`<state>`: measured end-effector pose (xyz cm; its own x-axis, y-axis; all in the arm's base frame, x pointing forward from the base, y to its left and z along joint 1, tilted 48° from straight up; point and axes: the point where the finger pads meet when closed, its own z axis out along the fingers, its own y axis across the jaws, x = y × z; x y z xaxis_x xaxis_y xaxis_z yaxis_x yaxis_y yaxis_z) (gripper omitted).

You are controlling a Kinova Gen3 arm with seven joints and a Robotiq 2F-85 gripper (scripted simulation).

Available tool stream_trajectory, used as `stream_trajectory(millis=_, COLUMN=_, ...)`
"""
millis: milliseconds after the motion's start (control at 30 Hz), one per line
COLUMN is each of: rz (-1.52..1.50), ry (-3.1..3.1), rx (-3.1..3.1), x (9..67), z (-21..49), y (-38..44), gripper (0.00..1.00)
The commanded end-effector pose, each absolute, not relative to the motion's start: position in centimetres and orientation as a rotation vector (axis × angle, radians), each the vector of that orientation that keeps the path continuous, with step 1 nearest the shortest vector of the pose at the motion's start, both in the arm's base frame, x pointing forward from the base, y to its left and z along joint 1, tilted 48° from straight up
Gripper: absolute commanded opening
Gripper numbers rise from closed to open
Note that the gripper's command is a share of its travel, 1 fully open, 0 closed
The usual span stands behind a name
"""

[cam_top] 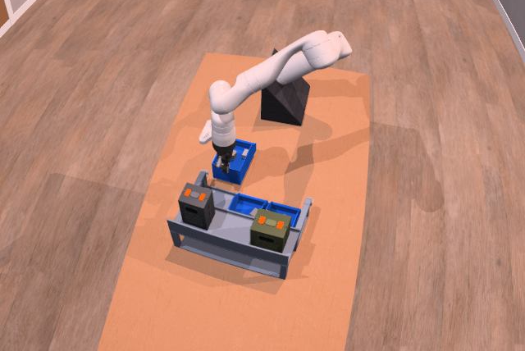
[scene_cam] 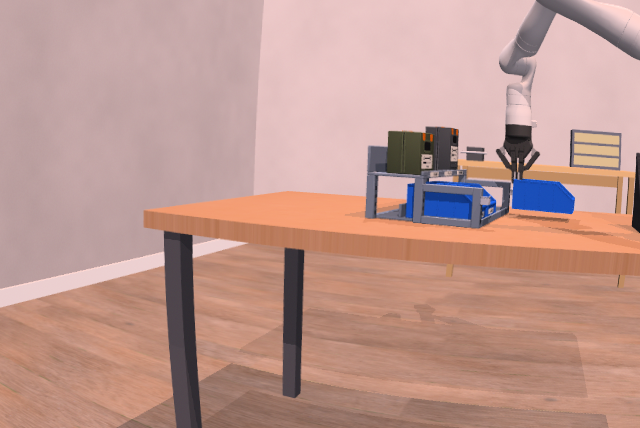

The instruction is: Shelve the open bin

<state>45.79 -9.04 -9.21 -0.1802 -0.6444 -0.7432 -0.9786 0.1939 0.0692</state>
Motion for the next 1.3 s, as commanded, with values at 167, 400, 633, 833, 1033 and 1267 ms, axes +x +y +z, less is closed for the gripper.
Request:
stream_trajectory(millis=167, rz=0.748, ry=1.902, rx=-1.512, x=45.86, z=-9.16, y=-9.22, gripper=0.1)
stream_trajectory(millis=400, rz=0.748, ry=1.902, rx=-1.512, x=45.86, z=-9.16, y=-9.22, gripper=0.1)
stream_trajectory(millis=633, rz=0.748, ry=1.902, rx=-1.512, x=45.86, z=-9.2, y=-9.18, gripper=0.1)
stream_trajectory(millis=833, rz=0.748, ry=1.902, rx=-1.512, x=45.86, z=-9.2, y=-9.18, gripper=0.1)
stream_trajectory(millis=1033, rz=0.748, ry=1.902, rx=-1.512, x=45.86, z=-9.2, y=-9.18, gripper=0.1)
stream_trajectory(millis=1267, rz=0.748, ry=1.902, rx=-1.512, x=46.83, z=-9.31, y=-9.28, gripper=0.1)
